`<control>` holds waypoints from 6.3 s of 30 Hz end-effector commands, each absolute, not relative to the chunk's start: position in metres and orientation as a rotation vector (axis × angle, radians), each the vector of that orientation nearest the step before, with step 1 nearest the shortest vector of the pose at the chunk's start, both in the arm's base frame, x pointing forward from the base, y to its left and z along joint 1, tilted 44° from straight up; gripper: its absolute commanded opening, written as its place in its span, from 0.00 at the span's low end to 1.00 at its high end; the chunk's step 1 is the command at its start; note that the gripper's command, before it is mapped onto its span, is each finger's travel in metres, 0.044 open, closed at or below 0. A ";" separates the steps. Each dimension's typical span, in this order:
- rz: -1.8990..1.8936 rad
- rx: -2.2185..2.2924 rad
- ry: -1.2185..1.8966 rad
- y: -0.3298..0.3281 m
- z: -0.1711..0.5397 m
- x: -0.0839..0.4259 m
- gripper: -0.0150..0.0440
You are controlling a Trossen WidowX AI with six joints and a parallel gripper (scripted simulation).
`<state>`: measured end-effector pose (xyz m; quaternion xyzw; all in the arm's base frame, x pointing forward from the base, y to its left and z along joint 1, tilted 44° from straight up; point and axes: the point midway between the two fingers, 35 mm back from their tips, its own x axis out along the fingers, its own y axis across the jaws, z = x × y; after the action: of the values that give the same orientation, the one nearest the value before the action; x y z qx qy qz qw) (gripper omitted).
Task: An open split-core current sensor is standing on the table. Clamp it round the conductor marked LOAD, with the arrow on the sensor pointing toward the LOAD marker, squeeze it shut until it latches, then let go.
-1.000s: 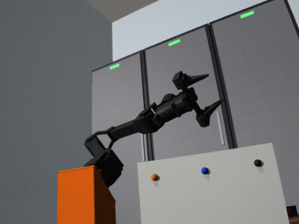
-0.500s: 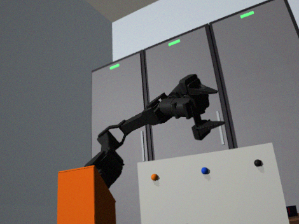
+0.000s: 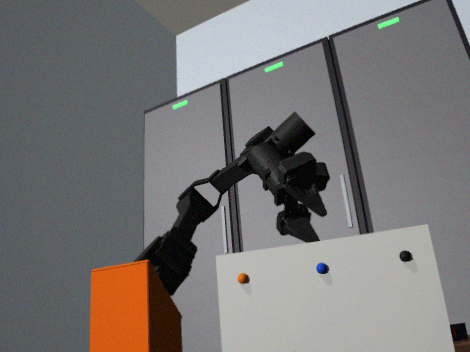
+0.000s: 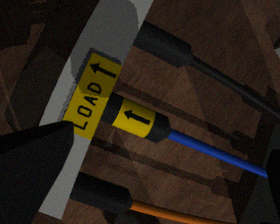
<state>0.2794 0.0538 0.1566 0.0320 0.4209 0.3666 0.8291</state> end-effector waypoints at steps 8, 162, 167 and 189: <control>0.983 0.324 0.972 0.067 0.165 0.259 1.00; 0.325 0.829 1.744 -0.024 0.071 0.268 0.25; 0.204 0.930 1.782 -0.019 0.072 0.281 0.25; -0.359 1.361 1.881 0.014 0.079 0.333 0.25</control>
<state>0.3232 0.0059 0.0778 0.5113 0.7444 -0.1024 0.4172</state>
